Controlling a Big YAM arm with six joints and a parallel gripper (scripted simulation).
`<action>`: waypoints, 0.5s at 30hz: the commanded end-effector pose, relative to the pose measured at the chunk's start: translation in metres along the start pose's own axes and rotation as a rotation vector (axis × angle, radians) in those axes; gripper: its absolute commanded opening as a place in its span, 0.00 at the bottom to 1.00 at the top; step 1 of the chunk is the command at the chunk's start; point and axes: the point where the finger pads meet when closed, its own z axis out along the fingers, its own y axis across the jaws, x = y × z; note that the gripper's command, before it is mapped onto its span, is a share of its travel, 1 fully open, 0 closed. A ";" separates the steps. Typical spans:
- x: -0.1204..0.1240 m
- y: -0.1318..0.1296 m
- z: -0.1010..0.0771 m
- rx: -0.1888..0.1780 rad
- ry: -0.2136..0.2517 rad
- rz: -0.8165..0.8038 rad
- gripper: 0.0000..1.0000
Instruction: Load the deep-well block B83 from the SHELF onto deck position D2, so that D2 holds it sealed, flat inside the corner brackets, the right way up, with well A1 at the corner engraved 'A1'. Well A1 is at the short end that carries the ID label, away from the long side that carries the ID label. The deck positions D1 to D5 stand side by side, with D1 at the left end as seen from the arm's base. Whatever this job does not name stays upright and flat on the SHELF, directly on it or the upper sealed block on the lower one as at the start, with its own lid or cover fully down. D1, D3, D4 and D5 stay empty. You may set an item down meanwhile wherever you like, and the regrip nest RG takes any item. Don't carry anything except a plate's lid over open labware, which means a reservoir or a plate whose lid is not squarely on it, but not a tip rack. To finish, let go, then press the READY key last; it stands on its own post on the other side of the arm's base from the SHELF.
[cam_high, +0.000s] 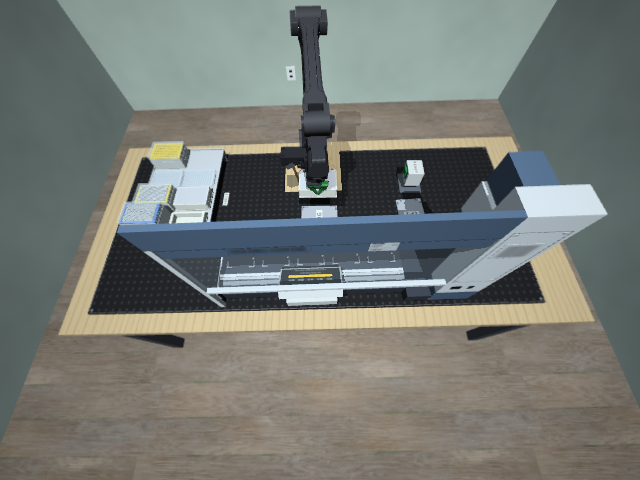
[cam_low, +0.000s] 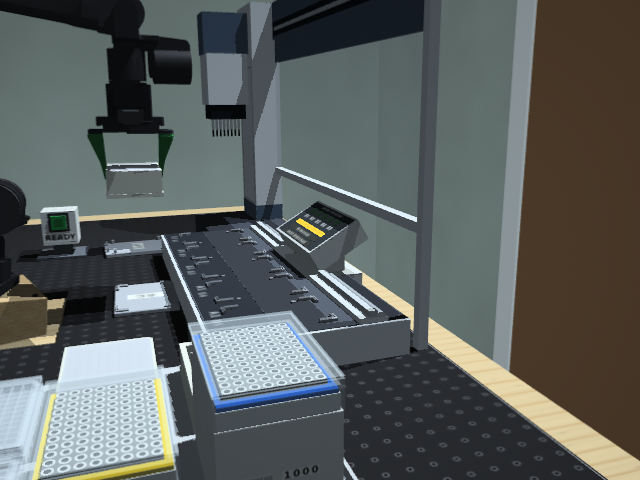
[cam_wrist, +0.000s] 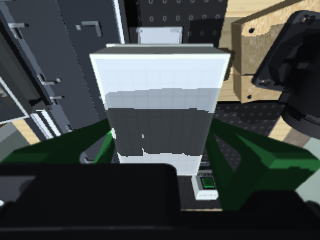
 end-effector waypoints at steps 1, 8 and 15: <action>-0.001 0.018 -0.040 -0.088 0.004 -0.004 0.00; 0.001 0.019 -0.041 -0.087 0.005 -0.008 0.00; 0.001 0.019 -0.041 -0.087 0.005 -0.008 0.00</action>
